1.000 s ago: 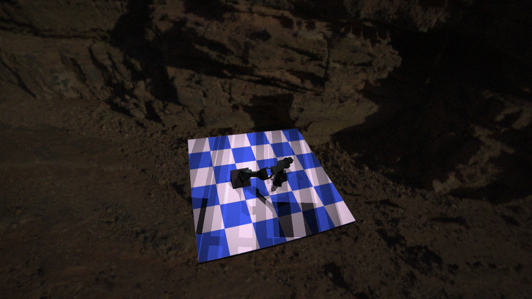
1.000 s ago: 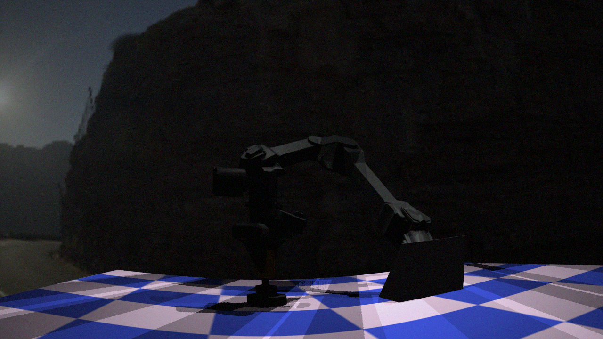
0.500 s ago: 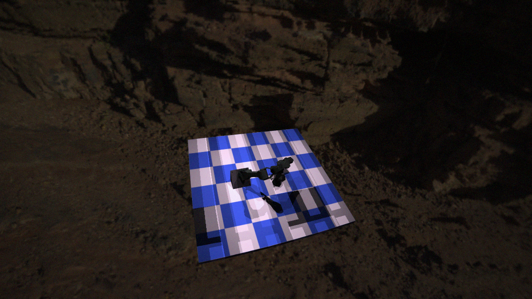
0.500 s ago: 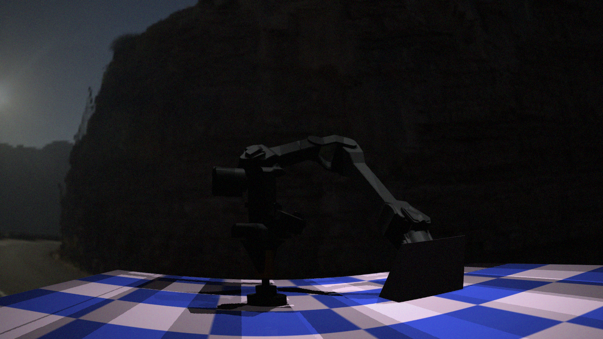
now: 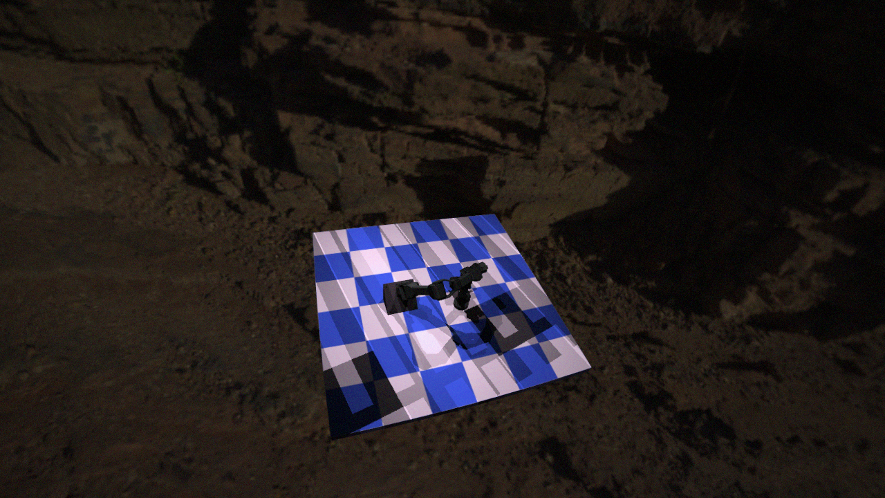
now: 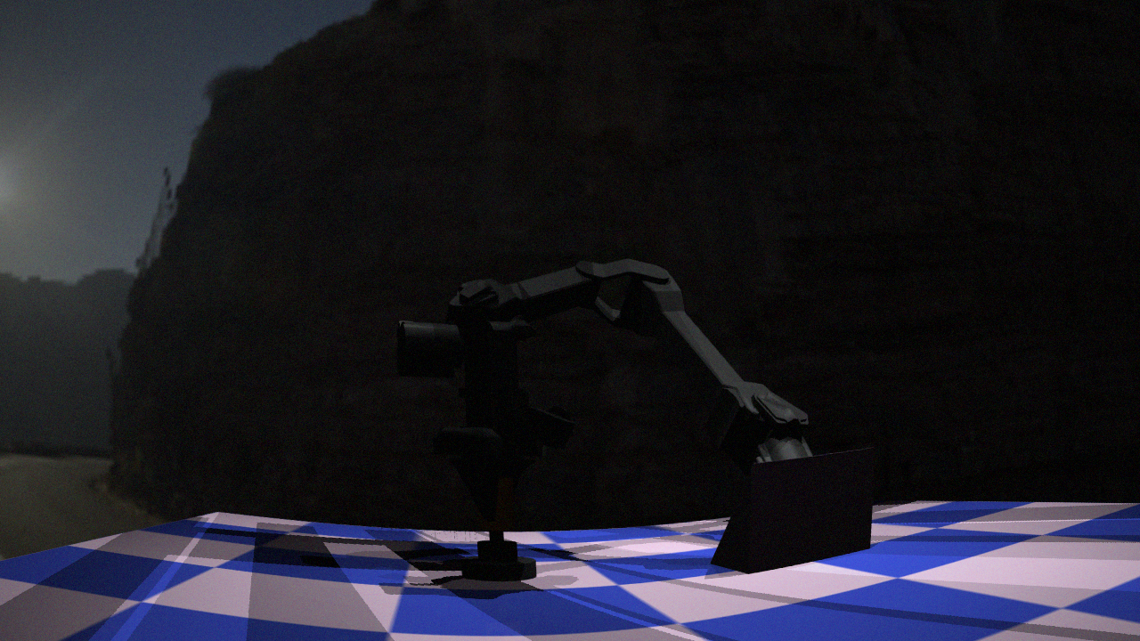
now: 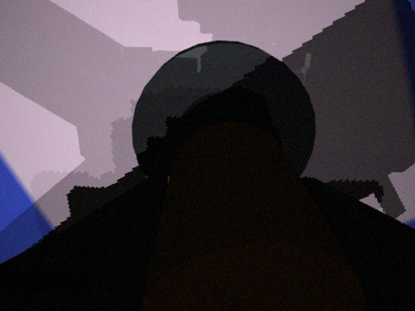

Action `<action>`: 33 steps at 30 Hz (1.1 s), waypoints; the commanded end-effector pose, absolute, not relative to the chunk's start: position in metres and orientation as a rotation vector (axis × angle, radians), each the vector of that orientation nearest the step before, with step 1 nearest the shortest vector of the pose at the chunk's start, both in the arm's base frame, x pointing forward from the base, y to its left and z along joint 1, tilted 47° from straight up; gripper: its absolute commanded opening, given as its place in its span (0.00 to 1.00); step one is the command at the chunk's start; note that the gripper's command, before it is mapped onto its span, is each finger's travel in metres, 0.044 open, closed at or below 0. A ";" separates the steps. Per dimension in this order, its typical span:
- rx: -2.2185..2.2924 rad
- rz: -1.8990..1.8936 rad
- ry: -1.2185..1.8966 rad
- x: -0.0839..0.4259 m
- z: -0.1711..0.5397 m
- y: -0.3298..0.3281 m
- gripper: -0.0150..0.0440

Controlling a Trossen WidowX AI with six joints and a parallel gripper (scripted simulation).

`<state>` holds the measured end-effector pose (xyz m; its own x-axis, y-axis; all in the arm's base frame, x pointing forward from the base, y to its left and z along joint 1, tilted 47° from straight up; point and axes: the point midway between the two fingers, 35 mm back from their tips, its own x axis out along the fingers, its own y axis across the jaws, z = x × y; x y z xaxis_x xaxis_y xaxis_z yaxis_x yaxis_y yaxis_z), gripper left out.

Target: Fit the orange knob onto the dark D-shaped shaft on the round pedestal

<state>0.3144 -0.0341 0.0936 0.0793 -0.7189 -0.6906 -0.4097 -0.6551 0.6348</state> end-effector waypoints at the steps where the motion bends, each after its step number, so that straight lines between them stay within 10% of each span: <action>1: 2.084 -1.600 -1.128 0.314 0.093 -0.035 0.25; 33: 2.093 -1.599 -1.134 0.316 0.084 -0.045 0.25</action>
